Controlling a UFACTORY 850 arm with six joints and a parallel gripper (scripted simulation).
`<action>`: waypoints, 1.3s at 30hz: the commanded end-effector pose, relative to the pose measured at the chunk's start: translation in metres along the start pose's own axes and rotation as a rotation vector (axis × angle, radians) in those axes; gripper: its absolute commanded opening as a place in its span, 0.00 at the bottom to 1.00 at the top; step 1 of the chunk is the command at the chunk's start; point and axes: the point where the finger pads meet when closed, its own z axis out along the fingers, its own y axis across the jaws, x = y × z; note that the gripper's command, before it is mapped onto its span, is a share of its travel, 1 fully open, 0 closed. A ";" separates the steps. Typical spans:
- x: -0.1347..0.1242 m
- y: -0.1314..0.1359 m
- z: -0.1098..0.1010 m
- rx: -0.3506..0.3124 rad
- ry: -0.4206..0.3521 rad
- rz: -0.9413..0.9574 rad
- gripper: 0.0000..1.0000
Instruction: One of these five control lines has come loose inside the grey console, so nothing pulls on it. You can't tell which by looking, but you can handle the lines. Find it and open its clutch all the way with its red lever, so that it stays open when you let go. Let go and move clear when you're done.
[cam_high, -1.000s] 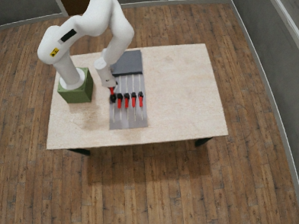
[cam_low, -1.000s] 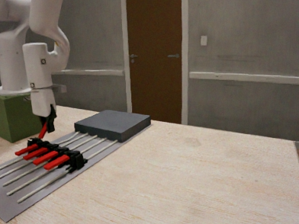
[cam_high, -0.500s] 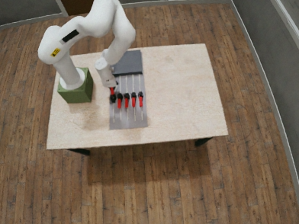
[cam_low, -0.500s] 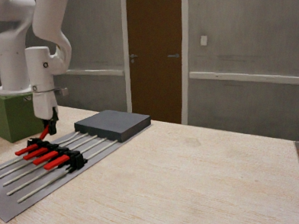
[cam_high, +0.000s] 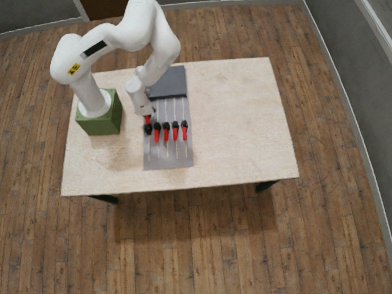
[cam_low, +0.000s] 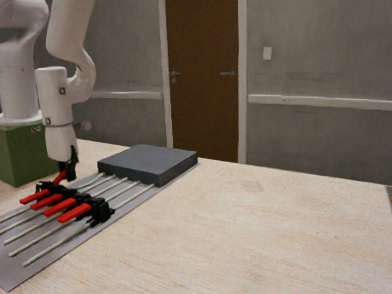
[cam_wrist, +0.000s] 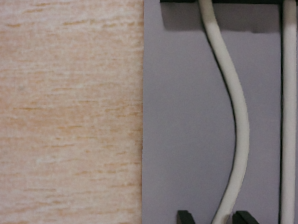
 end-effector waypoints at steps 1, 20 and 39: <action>0.001 0.000 0.004 0.000 0.000 0.000 0.00; 0.001 0.000 0.006 0.000 0.000 0.000 0.00; 0.001 0.000 0.006 0.000 0.000 0.000 1.00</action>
